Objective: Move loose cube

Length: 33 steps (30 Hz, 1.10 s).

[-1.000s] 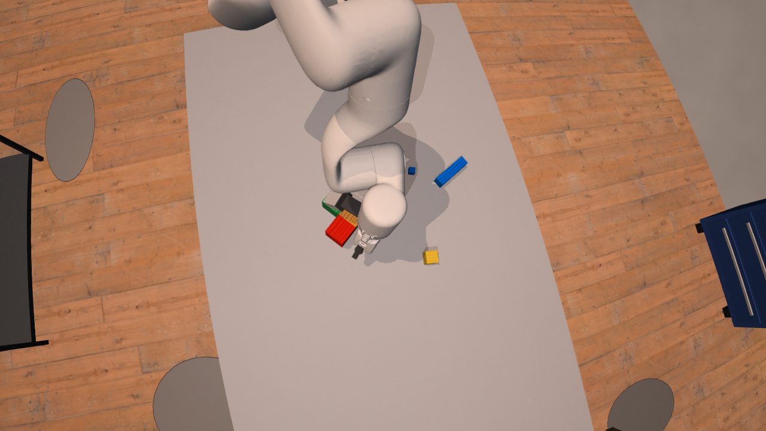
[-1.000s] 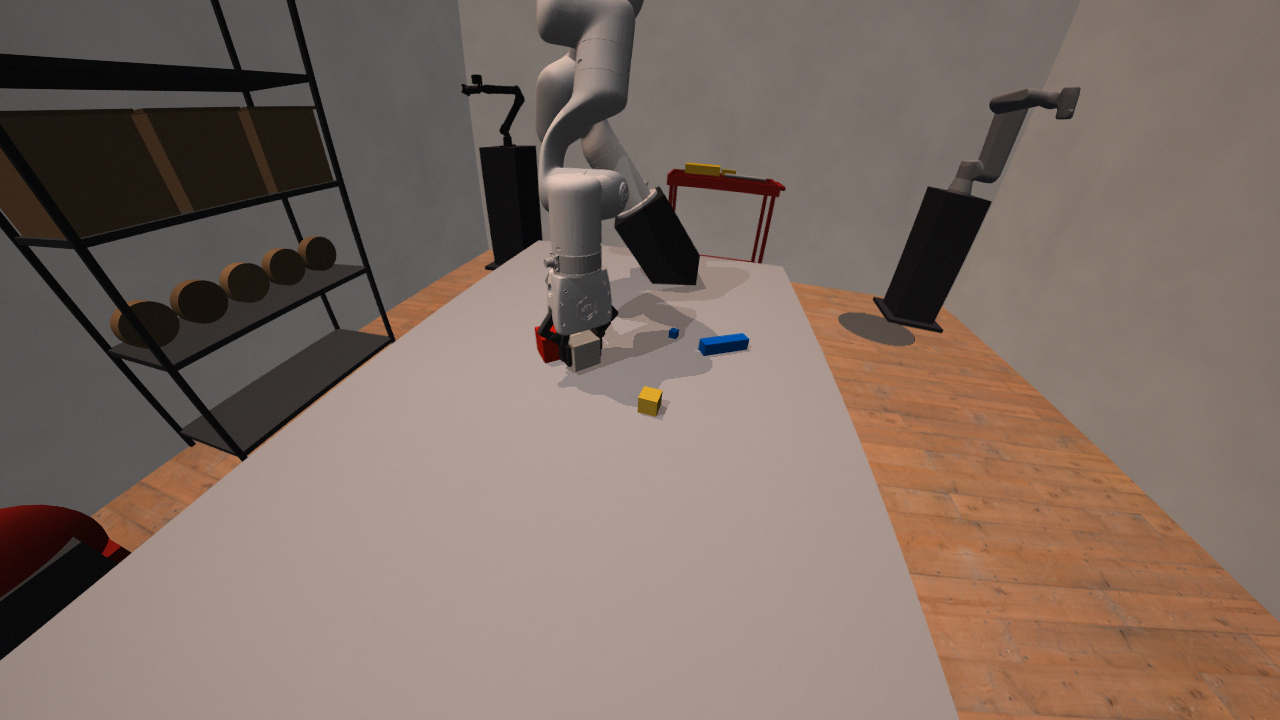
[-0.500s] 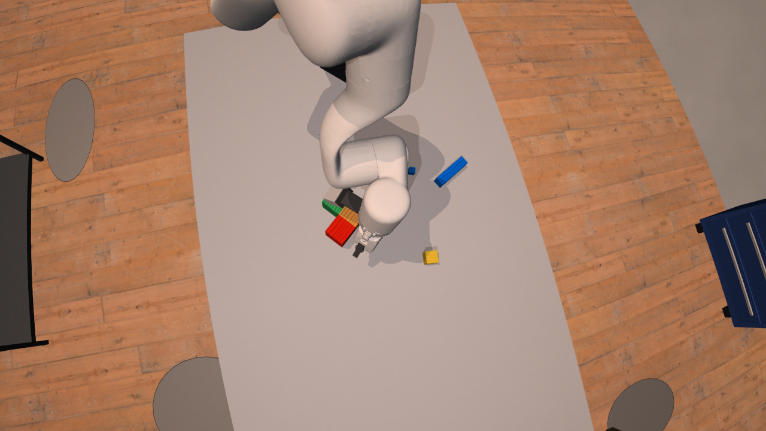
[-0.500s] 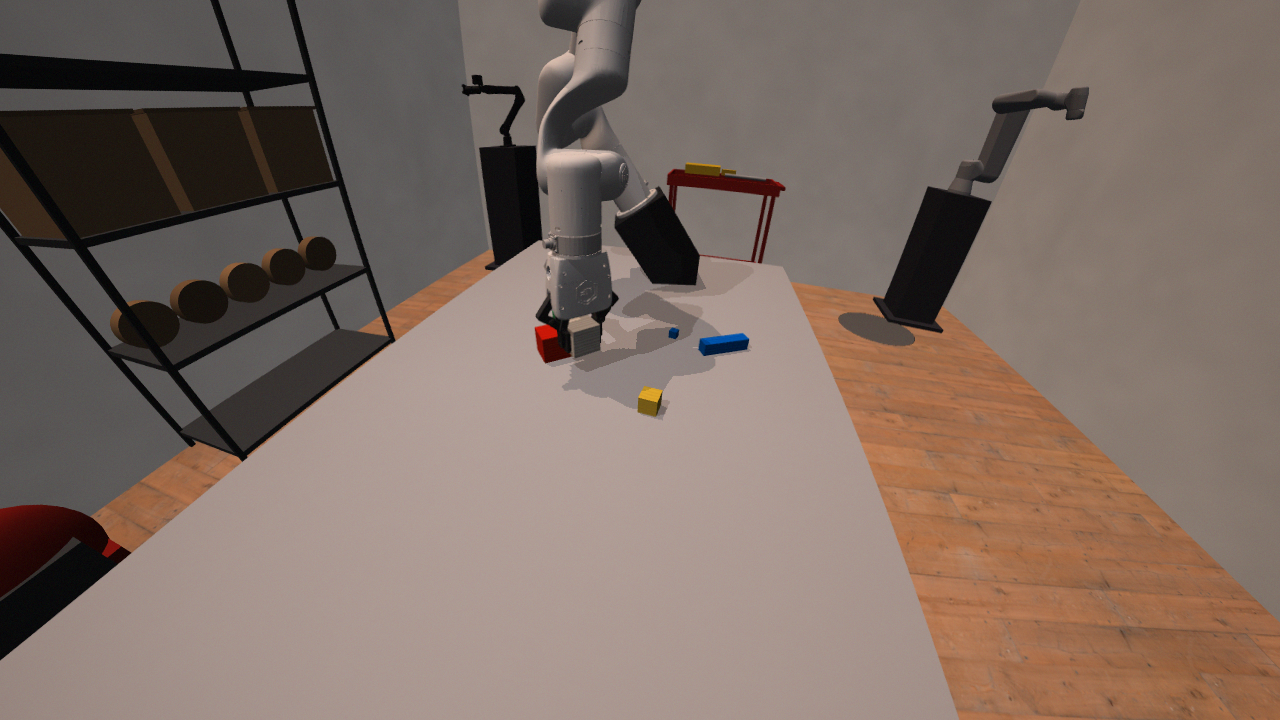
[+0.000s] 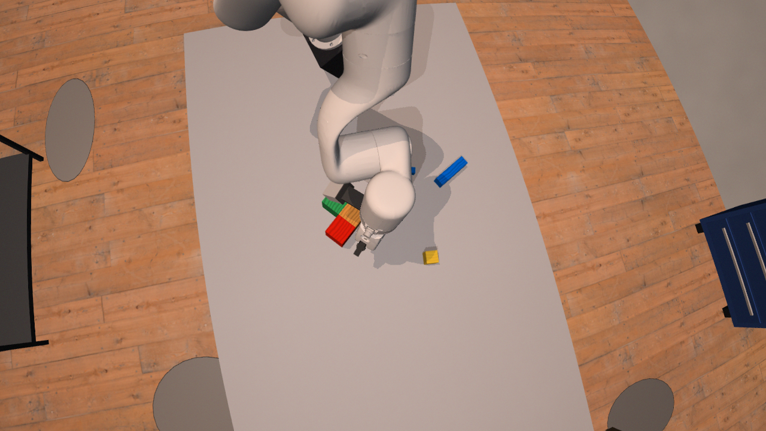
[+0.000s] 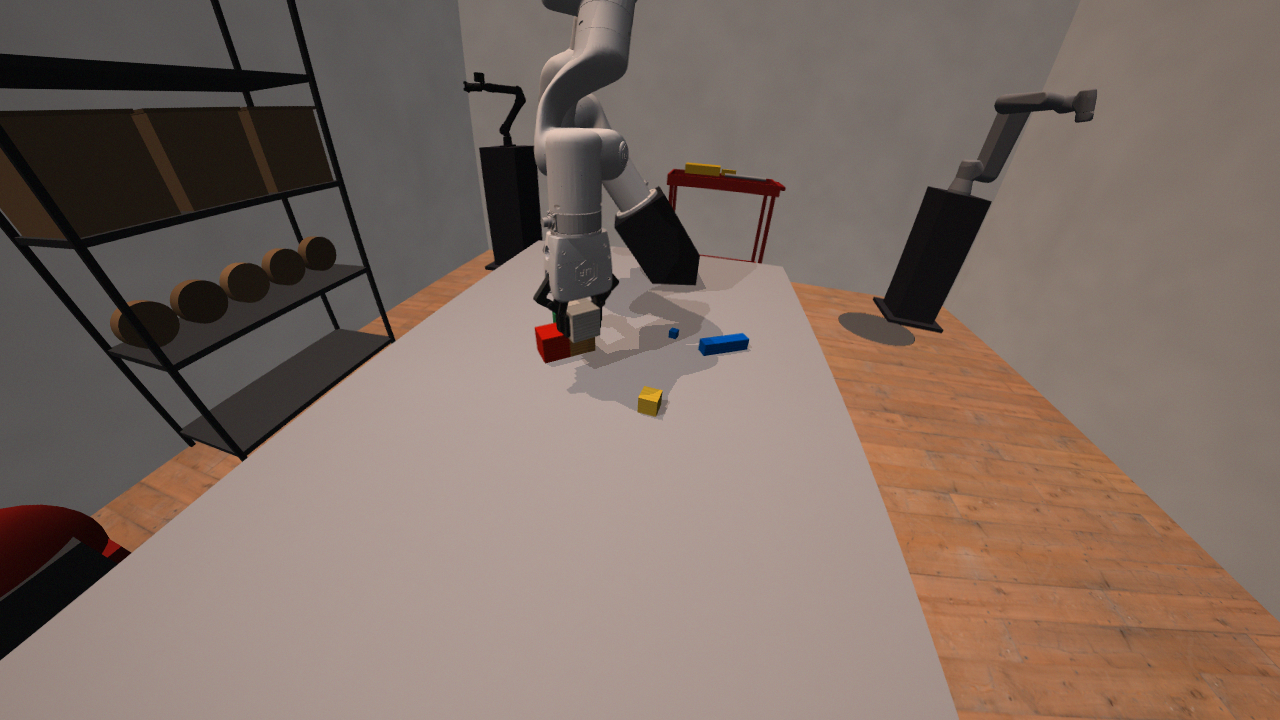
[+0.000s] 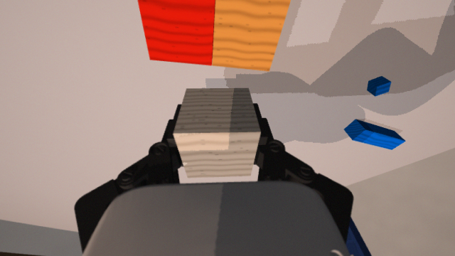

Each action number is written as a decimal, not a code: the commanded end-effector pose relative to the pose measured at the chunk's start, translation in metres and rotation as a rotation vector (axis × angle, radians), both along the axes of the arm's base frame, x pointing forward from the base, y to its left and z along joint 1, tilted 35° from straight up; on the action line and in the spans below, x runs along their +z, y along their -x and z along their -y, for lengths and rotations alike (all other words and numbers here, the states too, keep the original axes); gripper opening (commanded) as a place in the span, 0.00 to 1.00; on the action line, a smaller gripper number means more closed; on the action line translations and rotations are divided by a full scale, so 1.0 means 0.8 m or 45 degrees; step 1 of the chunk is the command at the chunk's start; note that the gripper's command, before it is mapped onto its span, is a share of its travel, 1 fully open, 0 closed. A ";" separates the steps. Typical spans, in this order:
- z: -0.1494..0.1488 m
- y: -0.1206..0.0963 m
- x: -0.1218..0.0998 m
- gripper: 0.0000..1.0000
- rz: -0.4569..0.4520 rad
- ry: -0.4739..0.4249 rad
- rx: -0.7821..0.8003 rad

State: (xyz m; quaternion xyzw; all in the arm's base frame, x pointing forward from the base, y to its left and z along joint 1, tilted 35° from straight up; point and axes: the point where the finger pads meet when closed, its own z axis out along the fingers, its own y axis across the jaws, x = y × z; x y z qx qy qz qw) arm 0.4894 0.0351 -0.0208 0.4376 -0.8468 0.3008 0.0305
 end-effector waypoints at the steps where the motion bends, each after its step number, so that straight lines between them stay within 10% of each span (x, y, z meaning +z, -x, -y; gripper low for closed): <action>1: -0.003 0.000 0.004 0.00 0.002 -0.001 0.002; 19: -0.007 0.002 0.014 0.00 0.003 -0.001 0.001; 26: 0.131 0.028 0.097 0.00 0.071 -0.028 -0.102; 33: 0.140 0.032 0.102 0.00 0.071 -0.029 -0.103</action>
